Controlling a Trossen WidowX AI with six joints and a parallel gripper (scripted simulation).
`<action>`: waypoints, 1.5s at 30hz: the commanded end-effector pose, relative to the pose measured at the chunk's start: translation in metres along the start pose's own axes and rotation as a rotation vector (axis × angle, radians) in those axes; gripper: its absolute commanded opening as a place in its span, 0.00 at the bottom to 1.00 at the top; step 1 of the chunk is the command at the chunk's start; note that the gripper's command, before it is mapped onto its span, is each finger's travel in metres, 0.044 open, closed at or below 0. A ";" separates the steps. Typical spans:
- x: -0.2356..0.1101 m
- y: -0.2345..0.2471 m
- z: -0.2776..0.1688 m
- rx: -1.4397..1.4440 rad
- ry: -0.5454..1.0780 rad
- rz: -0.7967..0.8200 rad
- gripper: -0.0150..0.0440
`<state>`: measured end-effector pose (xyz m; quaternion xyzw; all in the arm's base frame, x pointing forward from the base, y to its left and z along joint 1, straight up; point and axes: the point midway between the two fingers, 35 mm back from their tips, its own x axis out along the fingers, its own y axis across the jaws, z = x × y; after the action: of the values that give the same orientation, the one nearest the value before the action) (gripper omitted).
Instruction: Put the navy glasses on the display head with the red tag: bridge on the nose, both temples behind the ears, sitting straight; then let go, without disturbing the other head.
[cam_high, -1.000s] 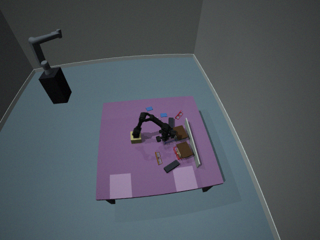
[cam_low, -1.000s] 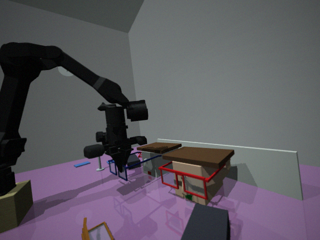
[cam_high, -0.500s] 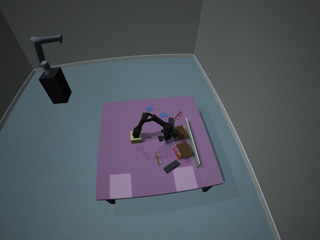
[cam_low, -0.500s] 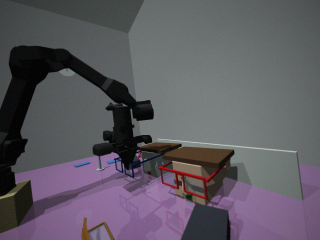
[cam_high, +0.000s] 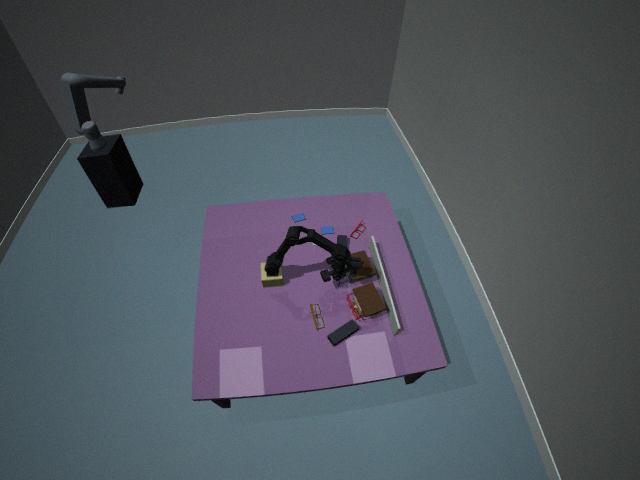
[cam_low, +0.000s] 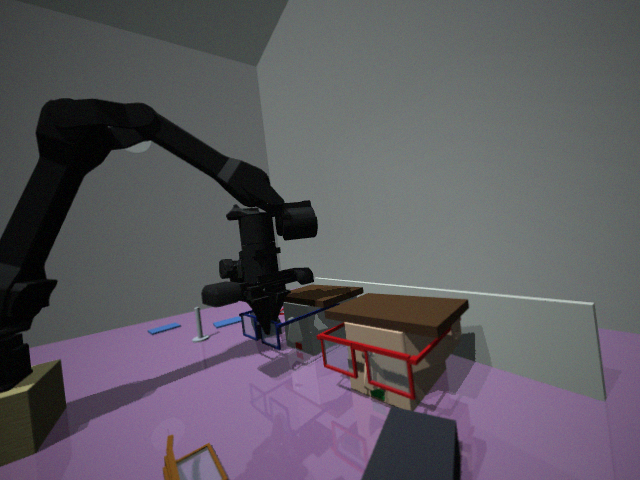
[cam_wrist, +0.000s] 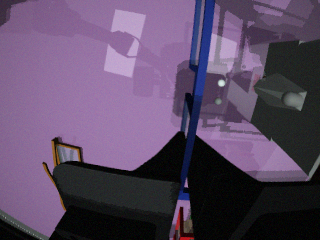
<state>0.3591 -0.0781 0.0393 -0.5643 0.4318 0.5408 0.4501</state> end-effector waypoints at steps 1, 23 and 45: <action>0.000 -0.006 0.000 0.003 0.000 0.002 0.25; 0.001 -0.041 0.000 0.003 0.000 -0.001 0.25; 0.003 -0.057 0.000 0.003 0.000 -0.003 0.25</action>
<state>0.4143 -0.0651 0.0407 -0.5652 0.4302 0.5403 0.4512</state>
